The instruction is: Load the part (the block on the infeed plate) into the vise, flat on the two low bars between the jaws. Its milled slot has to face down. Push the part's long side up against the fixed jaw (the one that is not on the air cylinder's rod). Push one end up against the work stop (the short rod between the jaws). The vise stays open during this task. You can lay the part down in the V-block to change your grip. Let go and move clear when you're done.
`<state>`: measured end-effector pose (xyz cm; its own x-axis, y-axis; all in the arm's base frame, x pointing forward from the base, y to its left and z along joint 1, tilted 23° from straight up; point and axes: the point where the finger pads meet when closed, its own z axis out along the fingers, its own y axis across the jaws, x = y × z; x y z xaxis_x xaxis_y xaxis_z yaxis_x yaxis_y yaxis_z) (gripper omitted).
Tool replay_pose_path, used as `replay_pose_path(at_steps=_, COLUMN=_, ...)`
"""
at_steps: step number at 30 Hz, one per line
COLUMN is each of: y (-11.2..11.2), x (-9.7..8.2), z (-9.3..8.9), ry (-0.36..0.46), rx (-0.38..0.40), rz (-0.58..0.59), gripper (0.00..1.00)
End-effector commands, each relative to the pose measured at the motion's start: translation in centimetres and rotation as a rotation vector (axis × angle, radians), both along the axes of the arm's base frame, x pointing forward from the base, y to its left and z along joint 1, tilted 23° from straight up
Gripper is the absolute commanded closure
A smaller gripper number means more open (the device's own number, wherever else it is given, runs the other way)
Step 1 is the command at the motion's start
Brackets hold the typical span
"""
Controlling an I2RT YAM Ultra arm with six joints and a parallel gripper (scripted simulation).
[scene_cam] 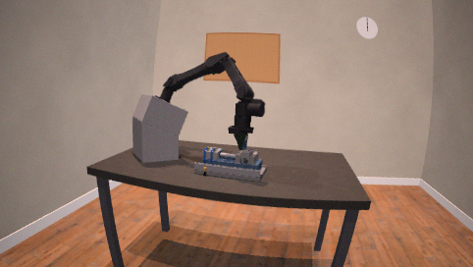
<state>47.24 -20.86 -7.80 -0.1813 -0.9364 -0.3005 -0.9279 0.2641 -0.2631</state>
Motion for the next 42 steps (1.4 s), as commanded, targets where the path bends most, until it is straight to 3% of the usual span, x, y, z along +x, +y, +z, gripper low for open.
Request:
replay_pose_path(at_steps=1, y=-0.23, x=-0.23, z=0.01, ry=0.006, rx=0.006, rz=-0.011, gripper=1.0)
replay_pose_path(at_steps=42, y=-0.27, x=-0.54, z=0.07, ry=0.003, rx=0.004, rz=-0.012, gripper=1.0)
